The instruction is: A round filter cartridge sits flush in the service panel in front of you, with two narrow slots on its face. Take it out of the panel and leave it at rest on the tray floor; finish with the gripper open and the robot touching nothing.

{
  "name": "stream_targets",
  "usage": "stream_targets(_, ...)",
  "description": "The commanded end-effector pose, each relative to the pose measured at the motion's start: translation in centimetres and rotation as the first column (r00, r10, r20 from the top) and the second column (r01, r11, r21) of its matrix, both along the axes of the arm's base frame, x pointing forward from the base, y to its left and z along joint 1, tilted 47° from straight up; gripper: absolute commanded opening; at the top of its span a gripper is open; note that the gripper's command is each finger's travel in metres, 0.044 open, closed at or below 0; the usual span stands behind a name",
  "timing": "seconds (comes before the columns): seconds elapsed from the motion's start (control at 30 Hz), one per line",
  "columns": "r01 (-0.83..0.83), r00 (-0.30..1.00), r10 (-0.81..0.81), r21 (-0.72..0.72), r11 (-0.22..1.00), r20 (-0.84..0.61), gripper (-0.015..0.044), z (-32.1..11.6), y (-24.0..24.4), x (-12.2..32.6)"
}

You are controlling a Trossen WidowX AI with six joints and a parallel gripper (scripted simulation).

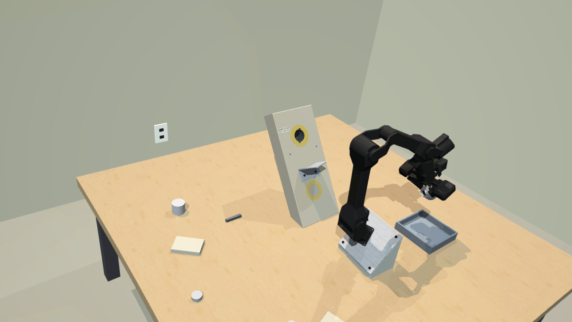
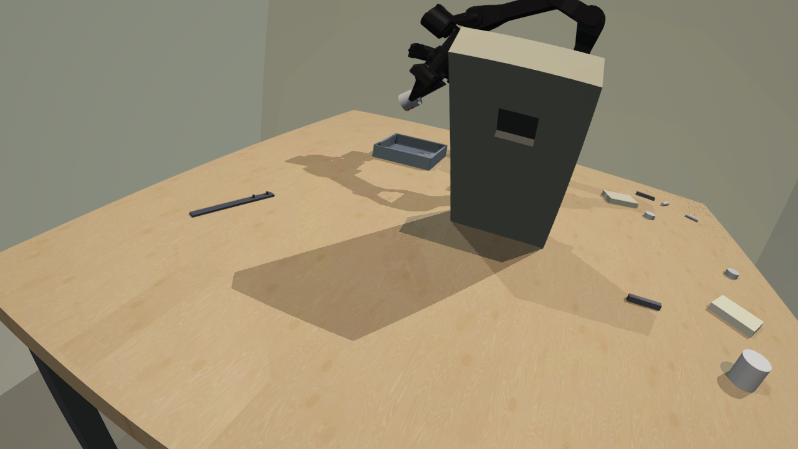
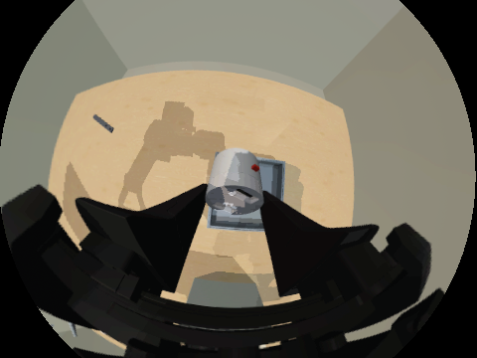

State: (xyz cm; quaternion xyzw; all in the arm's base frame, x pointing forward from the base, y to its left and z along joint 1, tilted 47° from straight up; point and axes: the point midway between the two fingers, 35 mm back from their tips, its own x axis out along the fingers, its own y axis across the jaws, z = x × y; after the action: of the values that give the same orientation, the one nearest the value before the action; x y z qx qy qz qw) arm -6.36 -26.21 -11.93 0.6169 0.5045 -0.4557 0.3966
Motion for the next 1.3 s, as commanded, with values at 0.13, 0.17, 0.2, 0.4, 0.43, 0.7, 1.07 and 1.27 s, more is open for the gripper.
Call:
stream_targets(0.13, 0.117, 0.987, -0.113, 0.024, 0.993, -0.118, 0.0000, -2.1, 3.8, -2.8)
stream_targets(0.17, 0.119, 0.986, -0.115, 0.024, 0.993, -0.121, 0.0000, -2.2, 3.9, -2.9)
stream_targets(0.2, 0.119, 0.986, -0.115, 0.024, 0.993, -0.121, 0.0000, -2.2, 3.9, -2.9)
stream_targets(0.4, 0.119, 0.986, -0.115, 0.024, 0.993, -0.121, 0.0000, -3.4, 4.9, -2.7)
stream_targets(0.43, 0.119, 0.986, -0.115, 0.024, 0.993, -0.121, 0.0000, -3.9, 5.3, -2.7)
stream_targets(0.7, 0.119, 0.986, -0.115, 0.025, 0.993, -0.121, 0.0000, -7.2, 8.9, -1.9)
stream_targets(1.07, 0.125, 0.986, -0.120, 0.037, 0.992, -0.115, 0.0184, -7.0, 9.1, -1.7)
stream_targets(1.27, 0.125, 0.986, -0.120, 0.037, 0.992, -0.115, 0.0341, -7.0, 9.1, -1.7)
